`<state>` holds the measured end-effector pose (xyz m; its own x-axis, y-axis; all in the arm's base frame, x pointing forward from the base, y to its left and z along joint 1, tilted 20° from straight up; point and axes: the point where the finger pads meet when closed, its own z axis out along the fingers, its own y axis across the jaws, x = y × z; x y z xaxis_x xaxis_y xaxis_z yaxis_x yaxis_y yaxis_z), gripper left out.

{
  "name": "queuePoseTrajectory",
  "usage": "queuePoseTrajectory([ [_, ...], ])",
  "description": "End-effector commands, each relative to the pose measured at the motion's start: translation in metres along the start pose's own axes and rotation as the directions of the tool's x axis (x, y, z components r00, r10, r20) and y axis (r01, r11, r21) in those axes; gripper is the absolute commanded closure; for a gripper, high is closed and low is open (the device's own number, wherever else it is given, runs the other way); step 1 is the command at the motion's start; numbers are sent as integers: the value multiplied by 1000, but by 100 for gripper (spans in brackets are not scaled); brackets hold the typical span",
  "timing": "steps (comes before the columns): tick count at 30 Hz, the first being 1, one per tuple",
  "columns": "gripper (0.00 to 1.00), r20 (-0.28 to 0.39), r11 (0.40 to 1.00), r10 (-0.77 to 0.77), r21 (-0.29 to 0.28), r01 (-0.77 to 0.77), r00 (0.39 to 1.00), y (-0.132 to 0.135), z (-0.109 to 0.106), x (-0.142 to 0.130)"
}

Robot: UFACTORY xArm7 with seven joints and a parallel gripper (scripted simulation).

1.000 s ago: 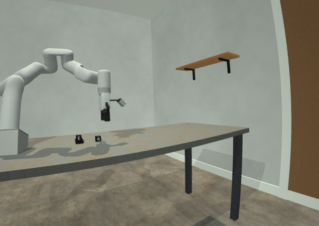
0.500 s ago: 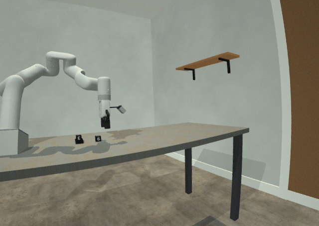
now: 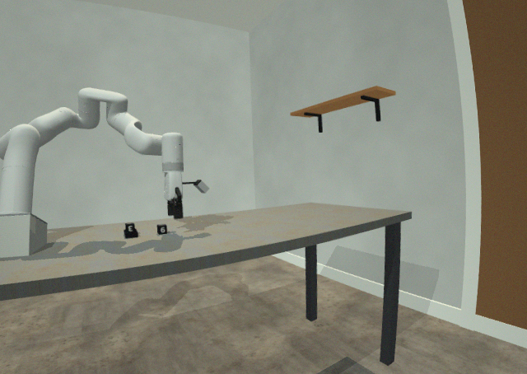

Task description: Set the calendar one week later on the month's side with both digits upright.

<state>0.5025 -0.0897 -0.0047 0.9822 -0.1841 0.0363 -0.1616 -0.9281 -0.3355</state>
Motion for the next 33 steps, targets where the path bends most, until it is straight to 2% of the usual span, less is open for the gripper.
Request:
queuePoseTrajectory([
  [1, 0, -3, 1000, 0, -1, 0, 1000, 1, 6, 1],
  [11, 0, -3, 1000, 0, -1, 0, 1000, 1, 21, 1],
  [33, 0, -3, 1000, 0, -1, 0, 1000, 1, 21, 1],
])
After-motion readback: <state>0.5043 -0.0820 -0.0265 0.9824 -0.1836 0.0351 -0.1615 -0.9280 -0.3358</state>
